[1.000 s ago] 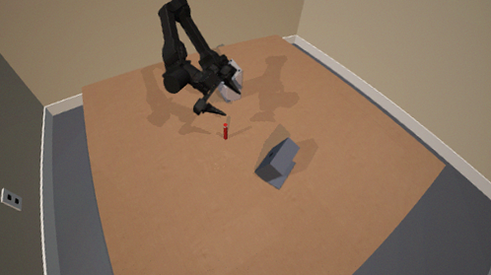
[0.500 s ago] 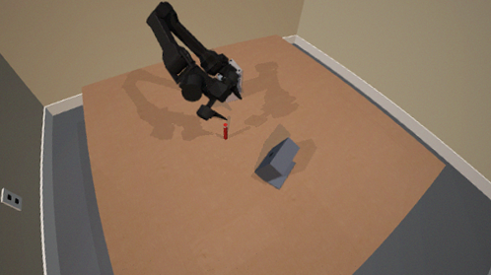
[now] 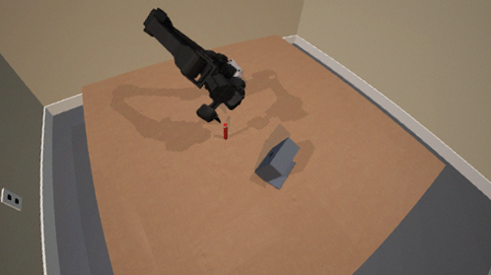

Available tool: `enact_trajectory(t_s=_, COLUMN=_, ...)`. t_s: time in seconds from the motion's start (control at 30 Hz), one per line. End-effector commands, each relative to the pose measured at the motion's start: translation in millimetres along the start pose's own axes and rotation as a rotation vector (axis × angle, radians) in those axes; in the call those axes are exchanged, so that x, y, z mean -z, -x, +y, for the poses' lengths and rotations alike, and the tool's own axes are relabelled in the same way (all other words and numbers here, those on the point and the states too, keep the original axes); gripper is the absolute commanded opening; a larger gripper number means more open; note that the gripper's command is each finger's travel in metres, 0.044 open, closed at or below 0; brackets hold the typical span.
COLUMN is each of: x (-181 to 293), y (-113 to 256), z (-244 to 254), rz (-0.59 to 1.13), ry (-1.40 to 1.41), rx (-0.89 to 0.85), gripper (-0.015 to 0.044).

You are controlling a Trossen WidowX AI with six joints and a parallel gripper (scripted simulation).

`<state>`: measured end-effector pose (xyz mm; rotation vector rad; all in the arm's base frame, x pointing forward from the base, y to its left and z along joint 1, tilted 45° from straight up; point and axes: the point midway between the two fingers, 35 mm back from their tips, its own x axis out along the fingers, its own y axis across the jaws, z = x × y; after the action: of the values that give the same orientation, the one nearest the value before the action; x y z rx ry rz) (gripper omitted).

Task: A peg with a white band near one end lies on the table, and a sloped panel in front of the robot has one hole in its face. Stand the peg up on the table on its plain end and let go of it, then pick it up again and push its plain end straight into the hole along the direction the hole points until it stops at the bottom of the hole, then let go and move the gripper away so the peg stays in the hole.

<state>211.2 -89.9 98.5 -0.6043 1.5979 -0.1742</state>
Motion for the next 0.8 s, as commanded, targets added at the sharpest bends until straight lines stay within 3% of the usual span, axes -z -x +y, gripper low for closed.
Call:
enact_trajectory(t_s=0.0, x=-6.2, y=4.1, z=-7.2, rz=0.088, ry=0.025, rx=0.121, gripper=0.0440)
enact_trajectory(t_s=0.17, x=-15.2, y=10.4, z=-13.1, rz=0.149, ry=0.057, rx=0.248, gripper=0.0440)
enact_trajectory(t_s=0.57, x=-15.5, y=10.0, z=-13.4, rz=0.151, ry=0.060, rx=0.253, gripper=0.0440)
enact_trajectory(t_s=0.77, x=-12.9, y=-7.4, z=-18.2, rz=0.156, ry=0.098, rx=0.251, gripper=0.0440)
